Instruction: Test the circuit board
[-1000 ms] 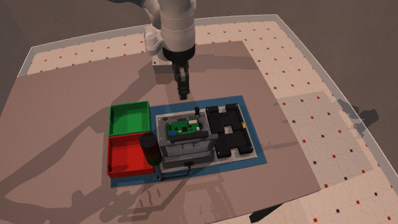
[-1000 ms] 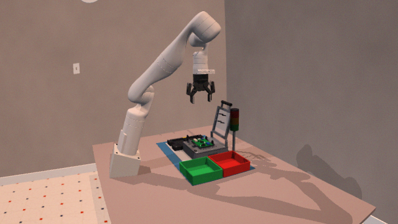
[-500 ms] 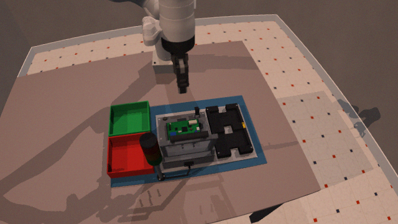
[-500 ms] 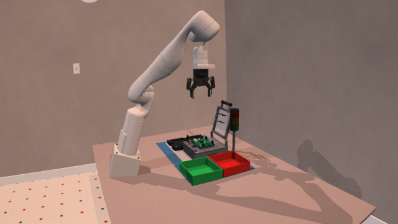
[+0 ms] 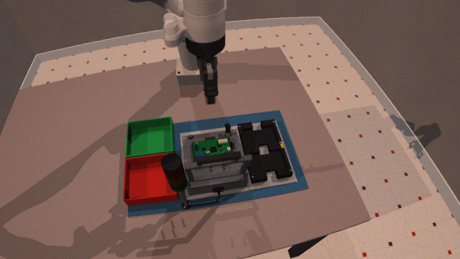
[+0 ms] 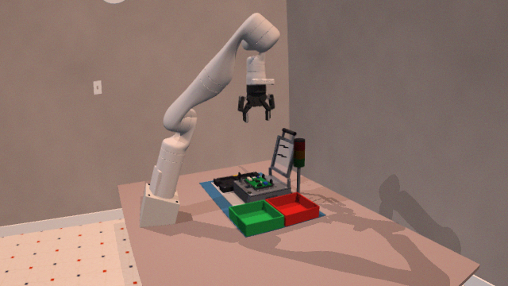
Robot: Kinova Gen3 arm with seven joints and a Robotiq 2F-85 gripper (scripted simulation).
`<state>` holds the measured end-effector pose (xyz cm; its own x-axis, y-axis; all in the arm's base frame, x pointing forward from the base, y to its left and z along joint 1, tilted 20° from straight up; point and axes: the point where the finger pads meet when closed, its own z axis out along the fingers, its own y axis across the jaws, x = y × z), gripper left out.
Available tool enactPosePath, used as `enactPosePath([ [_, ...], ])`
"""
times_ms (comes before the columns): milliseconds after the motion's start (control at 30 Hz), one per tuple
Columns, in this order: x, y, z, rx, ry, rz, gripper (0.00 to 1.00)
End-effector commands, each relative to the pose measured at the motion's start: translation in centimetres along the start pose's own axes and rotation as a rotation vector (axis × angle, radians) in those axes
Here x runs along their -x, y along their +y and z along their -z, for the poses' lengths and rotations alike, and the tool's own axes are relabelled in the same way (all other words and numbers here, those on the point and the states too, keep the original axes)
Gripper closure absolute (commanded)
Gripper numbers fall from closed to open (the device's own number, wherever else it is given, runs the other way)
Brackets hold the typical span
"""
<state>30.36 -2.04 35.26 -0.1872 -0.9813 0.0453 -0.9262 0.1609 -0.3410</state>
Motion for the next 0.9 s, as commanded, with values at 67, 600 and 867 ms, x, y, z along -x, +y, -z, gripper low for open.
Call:
enactPosePath([
  [67,0.01,-0.05,0.24,-0.001,0.0,-0.001,0.0],
  [600,0.01,-0.05,0.37,-0.001,0.0,-0.001,0.5],
  [867,0.01,-0.05,0.37,-0.001,0.0,-0.001,0.5],
])
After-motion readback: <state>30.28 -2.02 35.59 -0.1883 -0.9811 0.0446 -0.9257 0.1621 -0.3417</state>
